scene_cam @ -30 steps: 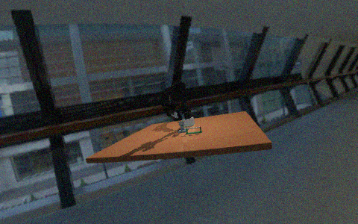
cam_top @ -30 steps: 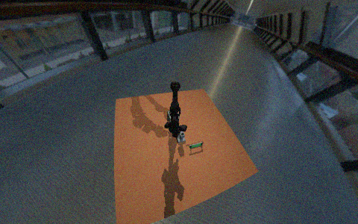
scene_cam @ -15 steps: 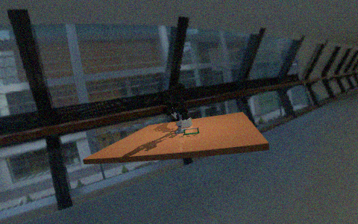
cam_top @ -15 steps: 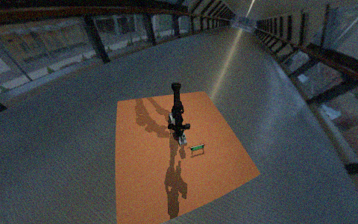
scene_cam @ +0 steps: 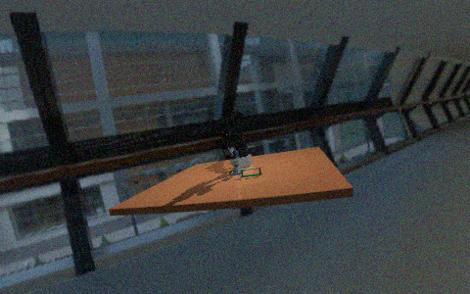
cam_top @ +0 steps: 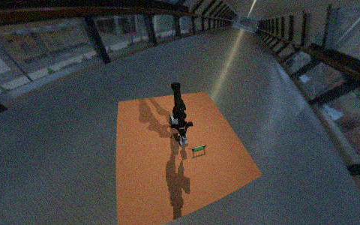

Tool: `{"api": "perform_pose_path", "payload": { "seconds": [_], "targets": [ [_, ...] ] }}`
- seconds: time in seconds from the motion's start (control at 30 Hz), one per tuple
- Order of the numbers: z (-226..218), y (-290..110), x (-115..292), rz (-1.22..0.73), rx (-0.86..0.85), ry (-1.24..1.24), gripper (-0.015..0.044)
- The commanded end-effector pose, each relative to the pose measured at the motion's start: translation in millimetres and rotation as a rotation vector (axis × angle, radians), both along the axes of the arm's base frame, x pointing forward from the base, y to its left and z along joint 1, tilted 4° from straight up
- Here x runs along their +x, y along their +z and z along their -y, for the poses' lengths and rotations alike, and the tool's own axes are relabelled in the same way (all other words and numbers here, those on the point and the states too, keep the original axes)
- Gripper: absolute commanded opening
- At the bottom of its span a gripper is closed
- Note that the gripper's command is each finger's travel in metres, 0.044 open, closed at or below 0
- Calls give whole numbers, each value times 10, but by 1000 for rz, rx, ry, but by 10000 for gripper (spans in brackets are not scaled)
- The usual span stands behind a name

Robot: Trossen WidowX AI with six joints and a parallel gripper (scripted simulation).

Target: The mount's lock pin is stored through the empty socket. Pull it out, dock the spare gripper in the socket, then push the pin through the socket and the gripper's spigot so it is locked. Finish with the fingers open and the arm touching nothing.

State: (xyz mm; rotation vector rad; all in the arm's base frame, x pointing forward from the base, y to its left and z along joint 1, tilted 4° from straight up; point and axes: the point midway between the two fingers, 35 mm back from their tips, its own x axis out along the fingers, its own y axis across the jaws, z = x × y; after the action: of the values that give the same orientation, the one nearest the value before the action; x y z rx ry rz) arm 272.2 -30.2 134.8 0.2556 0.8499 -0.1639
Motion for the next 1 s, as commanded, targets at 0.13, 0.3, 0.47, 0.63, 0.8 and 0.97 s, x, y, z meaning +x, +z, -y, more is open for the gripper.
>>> {"api": "perform_pose_path", "payload": {
  "seconds": [0.13, 0.3, 0.47, 0.63, 0.8, 0.97],
  "targets": [
    [-97, 77, -41, 116, -72, 72, 0],
    [-154, 79, -77, 173, -111, 111, 0],
    [-209, 79, -114, 229, -148, 149, 0],
    [-262, 76, -152, 287, -185, 184, 0],
    [-313, 70, -189, 345, -221, 217, 0],
    [-356, 63, -222, 396, -252, 244, 0]
  ]
}}
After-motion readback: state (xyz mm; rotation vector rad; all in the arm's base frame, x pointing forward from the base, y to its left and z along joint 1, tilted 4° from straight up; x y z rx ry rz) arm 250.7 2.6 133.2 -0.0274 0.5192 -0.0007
